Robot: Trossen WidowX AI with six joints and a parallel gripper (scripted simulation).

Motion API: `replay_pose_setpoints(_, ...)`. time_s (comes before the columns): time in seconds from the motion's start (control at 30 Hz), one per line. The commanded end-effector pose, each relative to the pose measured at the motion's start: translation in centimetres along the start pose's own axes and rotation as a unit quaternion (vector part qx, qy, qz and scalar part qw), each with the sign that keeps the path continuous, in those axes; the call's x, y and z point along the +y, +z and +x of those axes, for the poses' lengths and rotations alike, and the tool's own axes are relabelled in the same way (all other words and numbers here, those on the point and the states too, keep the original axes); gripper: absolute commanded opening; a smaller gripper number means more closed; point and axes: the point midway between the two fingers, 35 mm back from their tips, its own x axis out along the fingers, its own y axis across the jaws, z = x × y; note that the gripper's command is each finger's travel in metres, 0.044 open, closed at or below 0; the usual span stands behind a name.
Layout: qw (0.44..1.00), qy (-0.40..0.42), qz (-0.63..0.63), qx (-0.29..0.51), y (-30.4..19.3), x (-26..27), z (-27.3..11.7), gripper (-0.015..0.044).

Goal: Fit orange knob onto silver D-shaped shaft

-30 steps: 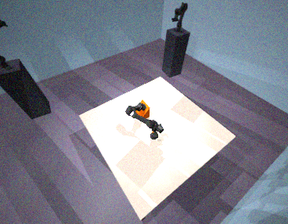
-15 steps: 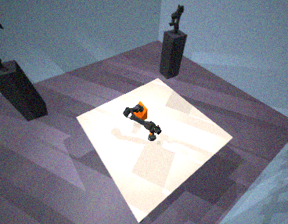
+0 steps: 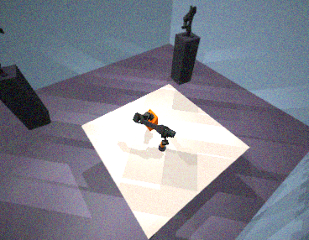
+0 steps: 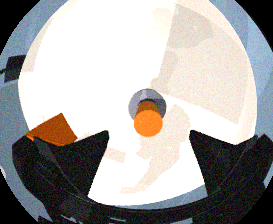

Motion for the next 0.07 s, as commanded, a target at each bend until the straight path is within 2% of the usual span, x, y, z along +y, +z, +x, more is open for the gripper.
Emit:
replay_pose_setpoints(0.0,1.000,0.003,0.006,-0.001,-0.21,0.06,-1.12,0.0440)
replay_pose_setpoints(0.03,1.000,0.003,0.006,-0.001,-0.21,0.06,-1.12,0.0440)
